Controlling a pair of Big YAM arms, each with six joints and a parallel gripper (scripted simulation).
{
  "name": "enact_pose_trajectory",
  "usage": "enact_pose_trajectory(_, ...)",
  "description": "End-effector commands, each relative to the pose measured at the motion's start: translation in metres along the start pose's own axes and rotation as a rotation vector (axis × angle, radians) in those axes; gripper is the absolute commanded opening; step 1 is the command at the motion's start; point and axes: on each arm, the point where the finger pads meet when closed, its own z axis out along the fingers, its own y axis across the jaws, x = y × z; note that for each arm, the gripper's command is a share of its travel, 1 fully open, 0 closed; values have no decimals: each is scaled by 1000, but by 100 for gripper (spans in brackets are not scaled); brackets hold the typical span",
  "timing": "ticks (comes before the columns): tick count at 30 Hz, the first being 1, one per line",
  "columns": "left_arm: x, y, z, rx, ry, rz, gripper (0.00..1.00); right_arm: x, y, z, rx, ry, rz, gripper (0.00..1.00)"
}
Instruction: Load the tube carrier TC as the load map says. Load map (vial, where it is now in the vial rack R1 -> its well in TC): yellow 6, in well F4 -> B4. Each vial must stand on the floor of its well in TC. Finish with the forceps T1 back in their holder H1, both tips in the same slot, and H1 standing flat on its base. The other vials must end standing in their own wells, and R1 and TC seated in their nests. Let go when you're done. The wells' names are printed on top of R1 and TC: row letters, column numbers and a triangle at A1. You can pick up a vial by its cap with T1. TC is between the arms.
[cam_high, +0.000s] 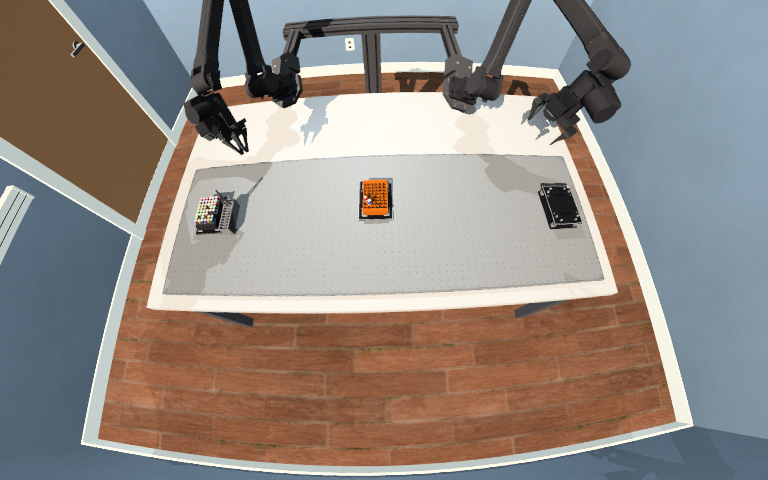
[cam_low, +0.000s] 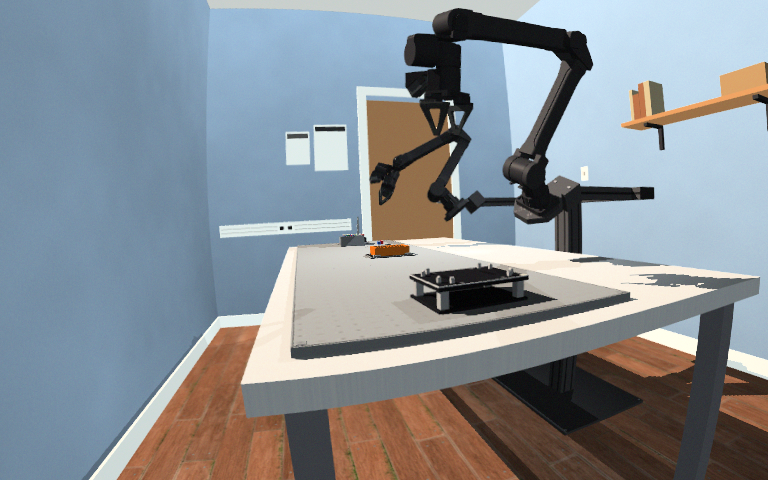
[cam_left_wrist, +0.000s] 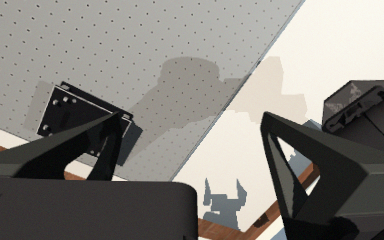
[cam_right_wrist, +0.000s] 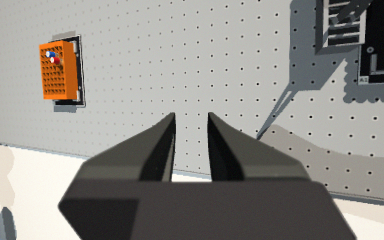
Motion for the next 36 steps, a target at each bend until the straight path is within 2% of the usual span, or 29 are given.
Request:
enact_pose_trajectory(1, -2, 7, -12, -28, -15, -3, 100, -25, 6, -14, 8, 28, 35, 24)
enact_pose_trajectory(7, -2, 7, -12, -28, -15, -3, 100, -16, 5, -18, 88, 166, 45, 24)
enact_pose_trajectory(9, -2, 7, -12, -28, -15, -3, 100, -16, 5, -18, 88, 166, 45, 24)
enact_pose_trajectory(21, -2, 7, -12, -28, -15, -3, 100, -17, -1, -41, 293, 387, -43, 24)
enact_pose_trajectory(24, -2, 7, -12, -28, -15, -3, 100, -16, 0, -40, 348, 432, -80, 24)
enact_pose_trajectory(26, -2, 7, -12, -28, -15, -3, 100, -16, 0, -40, 348, 432, -80, 24)
enact_pose_trajectory(28, -2, 7, -12, -28, -15, -3, 100, -15, 0, -40, 385, 461, -105, 24)
enact_pose_trajectory(36, -2, 7, -12, -28, -15, -3, 100, -18, -1, -44, 384, 445, -99, 24)
